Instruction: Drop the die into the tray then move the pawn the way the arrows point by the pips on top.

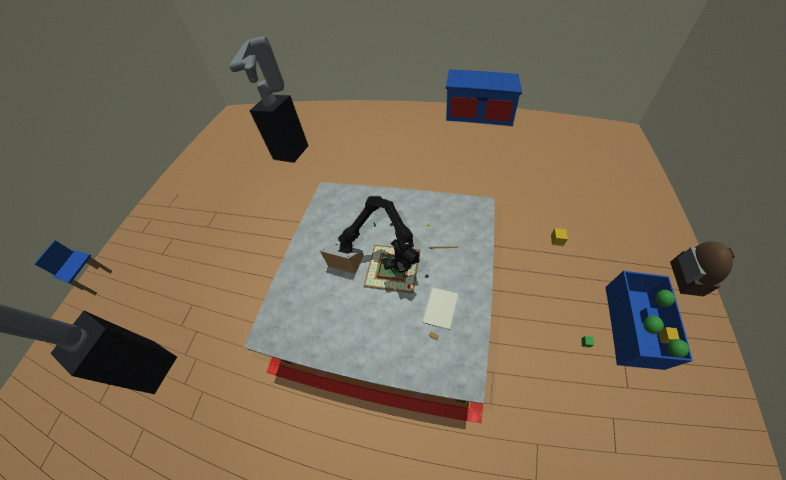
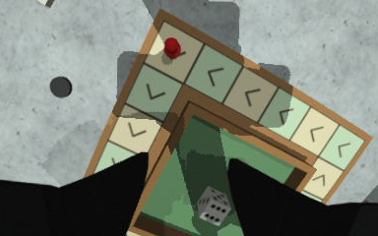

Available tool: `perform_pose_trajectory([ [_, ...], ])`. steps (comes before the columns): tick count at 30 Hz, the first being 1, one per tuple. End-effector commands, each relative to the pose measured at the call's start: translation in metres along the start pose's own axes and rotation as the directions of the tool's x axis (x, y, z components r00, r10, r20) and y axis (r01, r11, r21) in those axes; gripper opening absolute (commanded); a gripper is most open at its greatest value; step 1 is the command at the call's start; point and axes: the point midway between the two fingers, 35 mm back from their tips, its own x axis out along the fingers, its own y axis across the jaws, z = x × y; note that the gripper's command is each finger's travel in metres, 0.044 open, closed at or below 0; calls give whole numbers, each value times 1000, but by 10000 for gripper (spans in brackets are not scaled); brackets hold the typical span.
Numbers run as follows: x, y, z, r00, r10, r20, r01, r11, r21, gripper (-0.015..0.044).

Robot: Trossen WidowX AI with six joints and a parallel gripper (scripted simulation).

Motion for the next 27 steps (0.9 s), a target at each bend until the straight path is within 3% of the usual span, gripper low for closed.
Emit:
perform_pose_trajectory([
  [1,18,13,40,999,14,-31,-20,977,-211,200],
  [6,30,20,71,999,29,-42,-42,929,-367,200],
  [27,49,20,71,999,29,-42,-43,929,-367,200],
])
